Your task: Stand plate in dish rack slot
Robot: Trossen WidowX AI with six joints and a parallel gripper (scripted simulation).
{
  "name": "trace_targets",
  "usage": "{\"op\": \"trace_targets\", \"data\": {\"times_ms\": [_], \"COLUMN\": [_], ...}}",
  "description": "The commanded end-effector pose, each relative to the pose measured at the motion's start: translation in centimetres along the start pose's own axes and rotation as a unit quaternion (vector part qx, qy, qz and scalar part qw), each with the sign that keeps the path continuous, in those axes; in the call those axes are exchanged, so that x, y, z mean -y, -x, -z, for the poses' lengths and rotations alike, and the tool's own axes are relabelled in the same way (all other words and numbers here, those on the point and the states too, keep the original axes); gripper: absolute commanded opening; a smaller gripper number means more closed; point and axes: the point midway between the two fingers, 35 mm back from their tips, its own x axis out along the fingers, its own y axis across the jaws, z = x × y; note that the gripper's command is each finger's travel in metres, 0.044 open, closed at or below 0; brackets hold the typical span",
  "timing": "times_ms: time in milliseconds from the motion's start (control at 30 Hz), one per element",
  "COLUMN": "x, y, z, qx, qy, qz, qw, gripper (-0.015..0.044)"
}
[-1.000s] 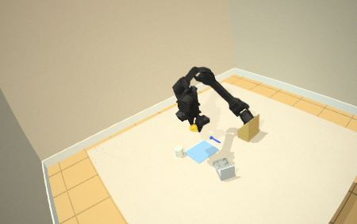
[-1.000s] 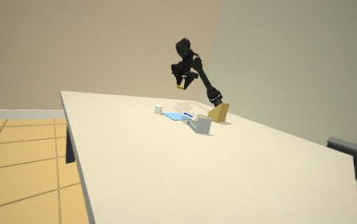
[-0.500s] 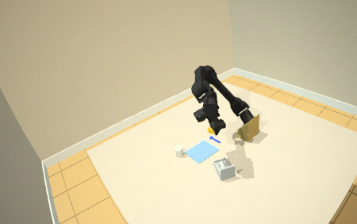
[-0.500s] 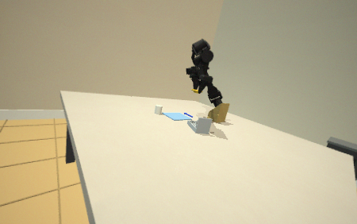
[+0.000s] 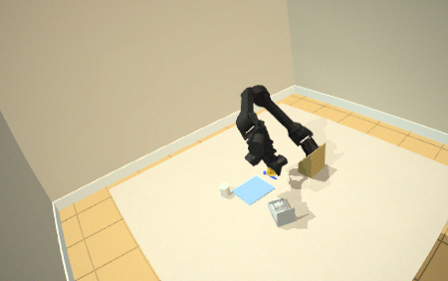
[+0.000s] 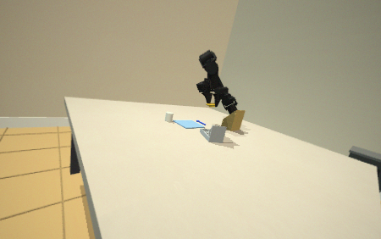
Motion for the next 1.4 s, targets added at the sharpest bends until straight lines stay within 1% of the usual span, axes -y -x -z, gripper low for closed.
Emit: {"op": "trace_targets", "data": {"times_ms": [0, 333, 667, 1000, 1367], "x": [-0.2, -0.7, -1.2, -1.5, -1.7], "y": [-1.0, -3.4, -5.5, -7.1, -8.5], "z": [0.1, 0.2, 0.2, -0.1, -0.6], "qx": [-0.021, -0.060, -0.066, -0.036, 0.035], "qy": [0.034, 0.121, 0.204, 0.280, 0.354], "qz": [-0.028, -0.109, -0.200, -0.289, -0.372], "qw": [0.999, 0.985, 0.956, 0.915, 0.857], "gripper": [0.0000, 0.0000, 0.0000, 0.0000, 0.0000]}}
